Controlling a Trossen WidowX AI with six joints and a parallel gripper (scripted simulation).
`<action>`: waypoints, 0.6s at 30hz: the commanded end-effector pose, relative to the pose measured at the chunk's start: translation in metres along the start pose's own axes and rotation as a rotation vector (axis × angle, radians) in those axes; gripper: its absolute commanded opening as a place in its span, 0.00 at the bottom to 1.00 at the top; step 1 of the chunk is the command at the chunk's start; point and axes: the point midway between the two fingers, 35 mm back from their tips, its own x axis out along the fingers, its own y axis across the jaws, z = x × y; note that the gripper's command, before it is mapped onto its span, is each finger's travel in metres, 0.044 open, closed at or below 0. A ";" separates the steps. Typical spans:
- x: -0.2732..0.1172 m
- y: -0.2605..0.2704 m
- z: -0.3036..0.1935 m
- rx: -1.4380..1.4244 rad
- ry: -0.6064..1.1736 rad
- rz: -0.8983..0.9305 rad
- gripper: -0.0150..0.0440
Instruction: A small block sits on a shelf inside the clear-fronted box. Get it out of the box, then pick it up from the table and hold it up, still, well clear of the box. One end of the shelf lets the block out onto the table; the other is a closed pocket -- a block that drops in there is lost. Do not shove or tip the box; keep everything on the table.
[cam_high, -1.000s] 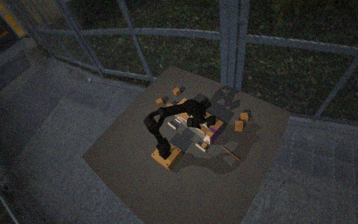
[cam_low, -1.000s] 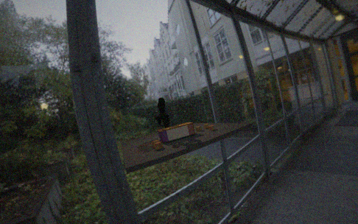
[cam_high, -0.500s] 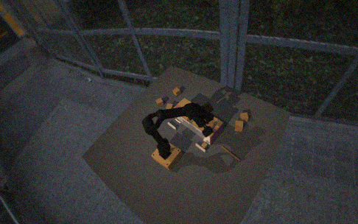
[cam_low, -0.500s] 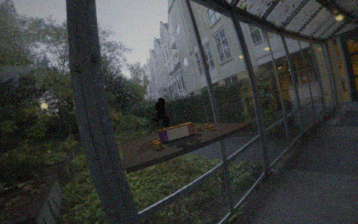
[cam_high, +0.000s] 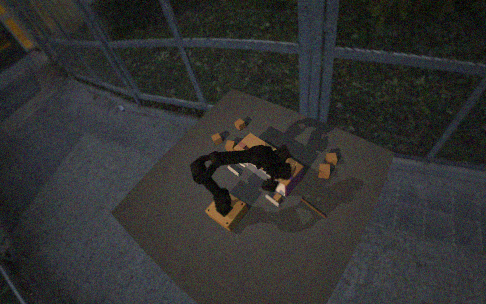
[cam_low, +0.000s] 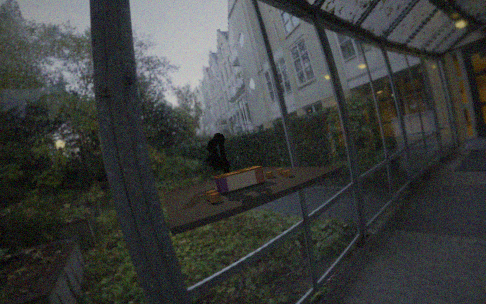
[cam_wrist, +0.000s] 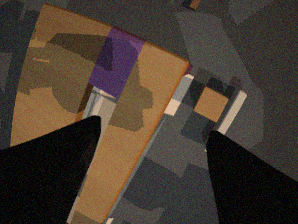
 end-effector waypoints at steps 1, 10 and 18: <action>0.003 -0.020 -0.001 0.952 0.086 0.053 0.74; 0.000 -0.027 0.003 1.497 0.144 0.069 0.74; -0.002 -0.032 0.005 1.892 0.194 0.066 0.74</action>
